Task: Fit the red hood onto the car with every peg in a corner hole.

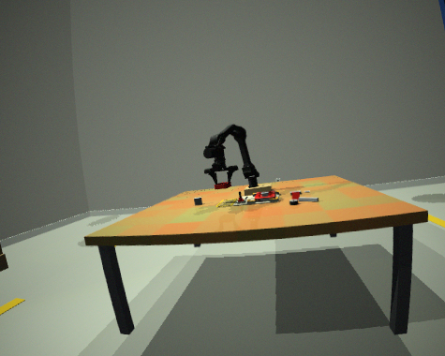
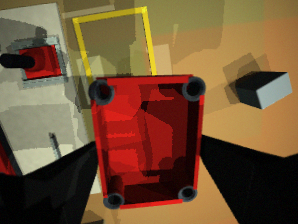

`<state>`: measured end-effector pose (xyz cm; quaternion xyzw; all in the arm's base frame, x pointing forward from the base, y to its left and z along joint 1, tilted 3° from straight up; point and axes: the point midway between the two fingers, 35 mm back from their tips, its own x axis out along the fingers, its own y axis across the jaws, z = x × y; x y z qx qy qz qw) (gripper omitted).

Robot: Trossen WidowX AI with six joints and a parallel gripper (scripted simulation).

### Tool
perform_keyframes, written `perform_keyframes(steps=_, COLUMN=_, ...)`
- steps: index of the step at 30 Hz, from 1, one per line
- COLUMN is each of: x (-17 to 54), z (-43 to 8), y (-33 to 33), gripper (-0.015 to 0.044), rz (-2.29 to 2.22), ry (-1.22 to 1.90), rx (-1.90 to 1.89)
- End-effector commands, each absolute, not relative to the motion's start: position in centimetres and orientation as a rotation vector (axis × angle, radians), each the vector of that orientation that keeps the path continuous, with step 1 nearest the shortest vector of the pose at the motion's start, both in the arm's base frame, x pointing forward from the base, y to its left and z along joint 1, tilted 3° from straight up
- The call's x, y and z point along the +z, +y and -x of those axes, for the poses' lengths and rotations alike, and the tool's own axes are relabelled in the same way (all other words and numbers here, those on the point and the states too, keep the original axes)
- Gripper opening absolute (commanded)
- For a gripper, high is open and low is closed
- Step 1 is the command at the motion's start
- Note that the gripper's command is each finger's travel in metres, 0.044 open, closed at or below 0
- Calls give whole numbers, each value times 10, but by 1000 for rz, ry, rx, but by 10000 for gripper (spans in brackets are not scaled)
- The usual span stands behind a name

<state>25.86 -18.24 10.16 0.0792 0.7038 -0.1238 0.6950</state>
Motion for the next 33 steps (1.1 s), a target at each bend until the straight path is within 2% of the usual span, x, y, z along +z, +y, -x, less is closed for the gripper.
perform_keyframes(steps=1, x=102, z=-258, y=-182, gripper=0, rz=-129, ry=1576, rx=-221)
perform_keyframes(steps=14, x=99, z=-258, y=-183, gripper=0, rz=-14, ry=1585, rx=-103)
perform_keyframes(steps=33, x=21, z=-255, y=-186, gripper=0, rz=-14, ry=1586, rx=-104)
